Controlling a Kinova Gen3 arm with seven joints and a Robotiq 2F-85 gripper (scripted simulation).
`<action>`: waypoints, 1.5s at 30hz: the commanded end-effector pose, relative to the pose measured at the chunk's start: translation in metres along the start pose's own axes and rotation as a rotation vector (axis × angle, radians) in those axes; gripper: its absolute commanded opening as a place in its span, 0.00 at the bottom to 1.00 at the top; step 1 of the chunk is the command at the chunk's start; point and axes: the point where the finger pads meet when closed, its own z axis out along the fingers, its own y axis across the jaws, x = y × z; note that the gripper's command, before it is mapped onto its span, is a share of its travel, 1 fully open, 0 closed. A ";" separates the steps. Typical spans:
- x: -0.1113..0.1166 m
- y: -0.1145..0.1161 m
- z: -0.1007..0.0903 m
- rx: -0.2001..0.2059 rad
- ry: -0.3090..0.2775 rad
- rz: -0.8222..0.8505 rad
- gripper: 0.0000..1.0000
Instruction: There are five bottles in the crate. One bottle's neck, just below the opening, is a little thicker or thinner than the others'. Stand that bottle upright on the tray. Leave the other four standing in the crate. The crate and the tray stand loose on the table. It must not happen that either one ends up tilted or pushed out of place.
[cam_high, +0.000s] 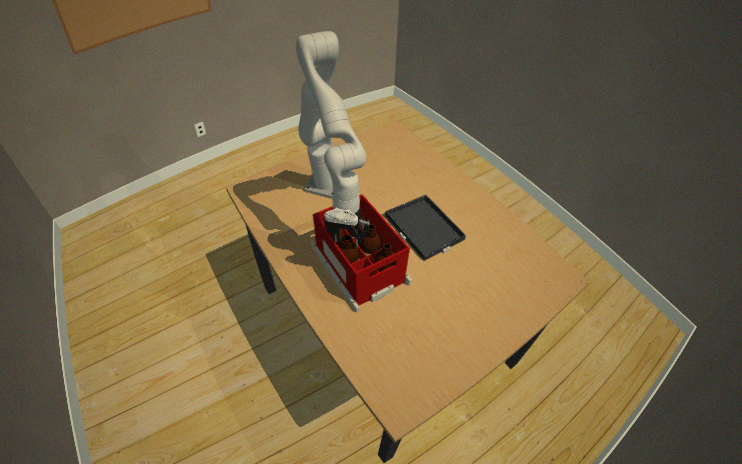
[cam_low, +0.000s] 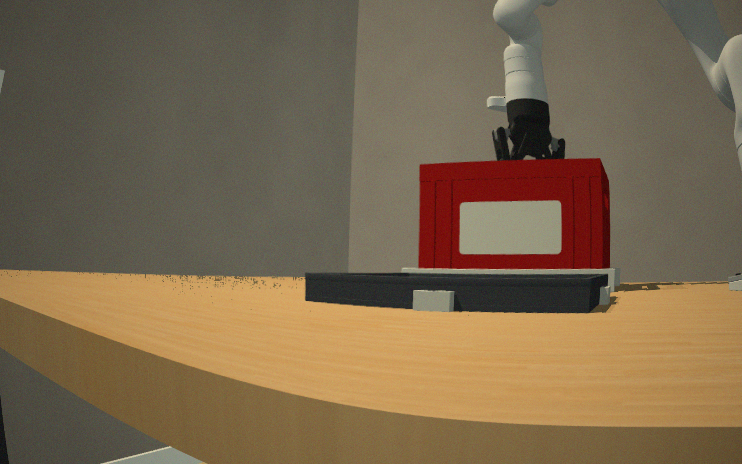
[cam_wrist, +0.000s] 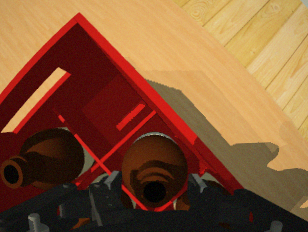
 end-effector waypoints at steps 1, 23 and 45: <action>0.000 0.000 0.000 0.001 0.001 0.000 0.64; 0.000 0.000 0.000 0.001 0.001 0.000 0.64; 0.000 0.000 0.000 0.001 0.001 0.000 0.00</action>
